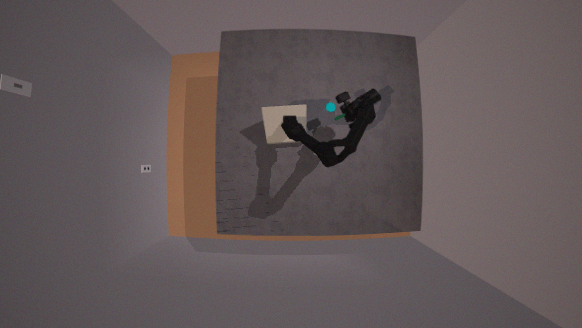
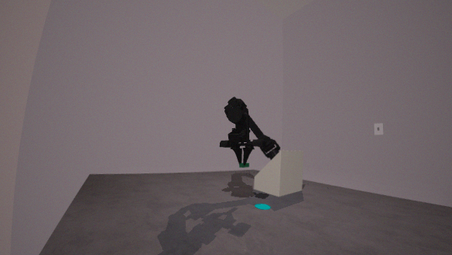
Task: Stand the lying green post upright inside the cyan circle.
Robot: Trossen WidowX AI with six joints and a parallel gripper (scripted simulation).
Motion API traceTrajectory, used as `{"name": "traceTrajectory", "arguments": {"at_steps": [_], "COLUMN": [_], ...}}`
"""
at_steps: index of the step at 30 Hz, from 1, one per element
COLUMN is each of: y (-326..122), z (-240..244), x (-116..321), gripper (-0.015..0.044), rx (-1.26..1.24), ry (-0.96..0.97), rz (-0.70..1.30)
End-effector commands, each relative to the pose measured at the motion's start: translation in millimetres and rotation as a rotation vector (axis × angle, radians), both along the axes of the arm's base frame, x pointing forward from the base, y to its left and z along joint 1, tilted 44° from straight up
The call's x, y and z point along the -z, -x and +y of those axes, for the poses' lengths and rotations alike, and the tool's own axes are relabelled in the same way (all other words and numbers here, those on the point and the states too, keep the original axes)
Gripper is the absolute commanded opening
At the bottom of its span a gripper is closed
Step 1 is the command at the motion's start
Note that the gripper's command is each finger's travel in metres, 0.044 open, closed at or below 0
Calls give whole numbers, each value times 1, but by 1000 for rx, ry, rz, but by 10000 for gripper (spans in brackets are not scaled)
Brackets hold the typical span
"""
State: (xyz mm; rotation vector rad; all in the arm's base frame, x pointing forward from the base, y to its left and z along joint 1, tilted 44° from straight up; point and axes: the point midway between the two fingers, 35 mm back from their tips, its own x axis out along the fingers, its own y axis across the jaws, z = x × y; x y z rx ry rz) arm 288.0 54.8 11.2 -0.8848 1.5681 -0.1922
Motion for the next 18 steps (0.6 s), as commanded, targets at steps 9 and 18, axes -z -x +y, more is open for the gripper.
{"name": "traceTrajectory", "arguments": {"at_steps": [9,18], "y": [12,24], "z": [29,47], "x": [25,44], "gripper": [23,23], "rx": [-226,-382], "ry": [35,67], "rz": [191,324]}}
